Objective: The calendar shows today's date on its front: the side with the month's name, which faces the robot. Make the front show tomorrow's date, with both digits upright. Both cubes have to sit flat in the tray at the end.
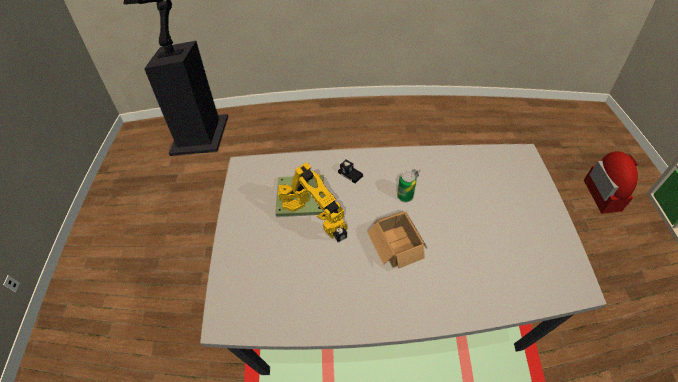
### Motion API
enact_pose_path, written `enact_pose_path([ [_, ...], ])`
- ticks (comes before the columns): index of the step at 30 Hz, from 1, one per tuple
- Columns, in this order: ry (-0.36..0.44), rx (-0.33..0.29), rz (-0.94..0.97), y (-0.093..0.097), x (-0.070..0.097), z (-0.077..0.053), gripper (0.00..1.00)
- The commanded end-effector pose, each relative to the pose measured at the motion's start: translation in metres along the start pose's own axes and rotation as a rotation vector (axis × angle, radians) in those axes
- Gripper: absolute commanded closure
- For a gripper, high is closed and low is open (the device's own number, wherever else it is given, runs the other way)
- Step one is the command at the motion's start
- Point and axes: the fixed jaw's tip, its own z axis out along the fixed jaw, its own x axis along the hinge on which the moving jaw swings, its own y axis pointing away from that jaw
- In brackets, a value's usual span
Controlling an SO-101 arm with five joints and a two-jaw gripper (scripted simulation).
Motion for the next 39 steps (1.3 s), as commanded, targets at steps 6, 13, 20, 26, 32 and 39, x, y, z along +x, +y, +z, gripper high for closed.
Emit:
enact_pose_path([
  [6,-0.024,-0.001,0.001,0.0023,-0.0038,0.0069,0.65],
  [13,-0.024,-0.001,0.001,0.0022,-0.0038,0.0069,0.65],
  [20,-0.024,-0.001,0.001,0.0014,-0.0038,0.0069,0.66],
  [26,-0.024,-0.001,0.001,0.0006,-0.0038,0.0069,0.67],
  [32,-0.024,-0.001,0.001,-0.0008,-0.0038,0.0069,0.69],
  [39,-0.024,-0.001,0.001,-0.0024,-0.0038,0.0069,0.72],
])
